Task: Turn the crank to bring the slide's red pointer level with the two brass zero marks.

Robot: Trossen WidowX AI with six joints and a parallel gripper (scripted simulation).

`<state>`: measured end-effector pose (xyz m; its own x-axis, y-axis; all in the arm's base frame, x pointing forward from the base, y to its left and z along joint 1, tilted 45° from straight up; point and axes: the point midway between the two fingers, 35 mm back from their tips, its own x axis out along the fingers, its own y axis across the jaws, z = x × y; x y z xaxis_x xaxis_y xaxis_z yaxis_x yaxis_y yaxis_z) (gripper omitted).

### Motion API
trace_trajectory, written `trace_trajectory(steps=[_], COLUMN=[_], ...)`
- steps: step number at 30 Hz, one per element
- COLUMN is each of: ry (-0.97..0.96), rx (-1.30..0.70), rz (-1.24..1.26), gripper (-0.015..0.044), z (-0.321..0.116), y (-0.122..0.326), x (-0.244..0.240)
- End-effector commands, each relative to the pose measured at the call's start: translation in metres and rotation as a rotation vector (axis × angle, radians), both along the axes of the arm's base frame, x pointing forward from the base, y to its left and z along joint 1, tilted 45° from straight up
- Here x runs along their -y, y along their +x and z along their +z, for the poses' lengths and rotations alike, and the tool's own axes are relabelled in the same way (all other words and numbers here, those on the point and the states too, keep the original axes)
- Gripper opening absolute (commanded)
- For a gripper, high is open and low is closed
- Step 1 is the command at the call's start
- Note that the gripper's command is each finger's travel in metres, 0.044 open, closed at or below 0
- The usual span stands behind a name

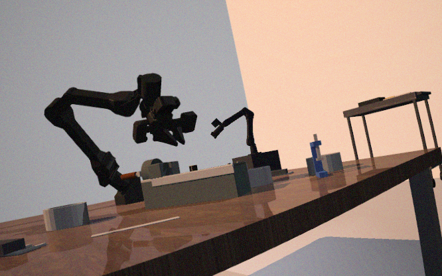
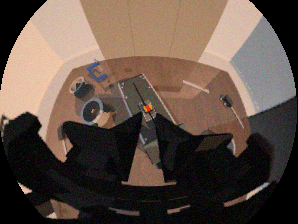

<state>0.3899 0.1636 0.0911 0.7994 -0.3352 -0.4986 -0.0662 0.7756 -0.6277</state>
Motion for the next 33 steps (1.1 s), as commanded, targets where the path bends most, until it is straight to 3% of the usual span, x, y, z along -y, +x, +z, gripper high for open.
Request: trace_trajectory(steps=[1, 19, 33], ry=[0.000, 0.000, 0.000], rx=[0.000, 0.000, 0.000], rz=[0.000, 0.000, 0.000], gripper=[0.0000, 0.0000, 0.0368], z=[0.0000, 0.0000, 0.0000], y=[0.0000, 0.0000, 0.0000], x=[-0.0001, -0.0001, -0.0001])
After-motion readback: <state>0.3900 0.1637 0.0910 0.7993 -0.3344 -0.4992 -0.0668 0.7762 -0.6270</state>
